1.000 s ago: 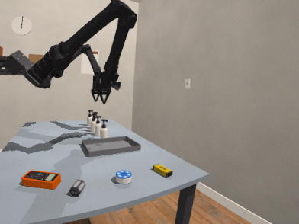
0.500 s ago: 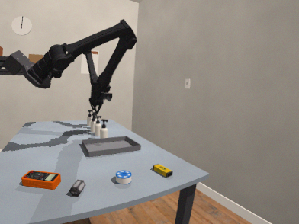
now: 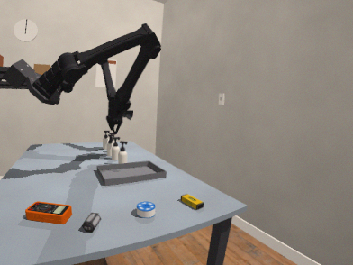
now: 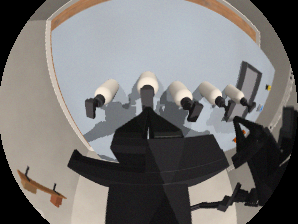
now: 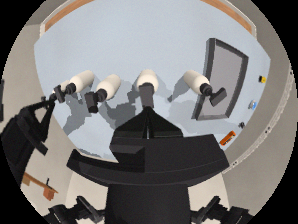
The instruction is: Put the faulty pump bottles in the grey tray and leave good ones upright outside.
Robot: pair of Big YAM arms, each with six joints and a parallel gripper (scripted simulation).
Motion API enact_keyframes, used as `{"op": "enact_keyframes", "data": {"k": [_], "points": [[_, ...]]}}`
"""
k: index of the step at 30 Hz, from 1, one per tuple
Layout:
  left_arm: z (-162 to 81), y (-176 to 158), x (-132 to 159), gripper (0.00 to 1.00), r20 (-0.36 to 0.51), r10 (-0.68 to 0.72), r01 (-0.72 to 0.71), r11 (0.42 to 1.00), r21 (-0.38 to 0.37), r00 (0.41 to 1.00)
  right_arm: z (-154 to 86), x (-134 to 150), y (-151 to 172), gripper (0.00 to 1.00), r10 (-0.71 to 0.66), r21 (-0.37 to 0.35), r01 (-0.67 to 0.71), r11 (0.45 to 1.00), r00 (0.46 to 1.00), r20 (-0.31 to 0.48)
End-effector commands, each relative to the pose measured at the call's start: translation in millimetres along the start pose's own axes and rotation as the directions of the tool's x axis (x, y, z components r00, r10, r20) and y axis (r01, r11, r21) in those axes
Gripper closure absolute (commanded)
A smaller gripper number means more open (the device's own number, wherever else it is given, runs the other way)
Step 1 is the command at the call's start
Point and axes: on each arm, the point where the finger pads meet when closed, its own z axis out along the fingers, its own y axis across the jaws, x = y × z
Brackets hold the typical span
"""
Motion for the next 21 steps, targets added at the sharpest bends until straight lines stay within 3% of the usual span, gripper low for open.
{"op": "enact_keyframes", "data": {"k": [1,11,19,21], "points": [[17,-1,-4,1.0,0.0,0.006,-0.006,1.0,-0.005,1.0,14,-9,0,1.0,0.012,0.003,-0.012,1.0,1.0,0.001],[42,0,-3,1.0,0.0,0.006,-0.006,1.0,-0.005,1.0,45,-9,-1,1.0,0.012,0.003,-0.012,1.0,1.0,0.001],[39,-6,-3,1.0,0.004,0.015,-0.015,1.0,0.002,1.0,46,-8,-1,1.0,0.01,0.004,-0.01,1.0,1.0,0.0],[24,-9,0,1.0,0.011,0.012,-0.012,1.0,0.015,1.0,46,-8,-1,1.0,0.01,0.004,-0.01,1.0,1.0,0.0]]}}
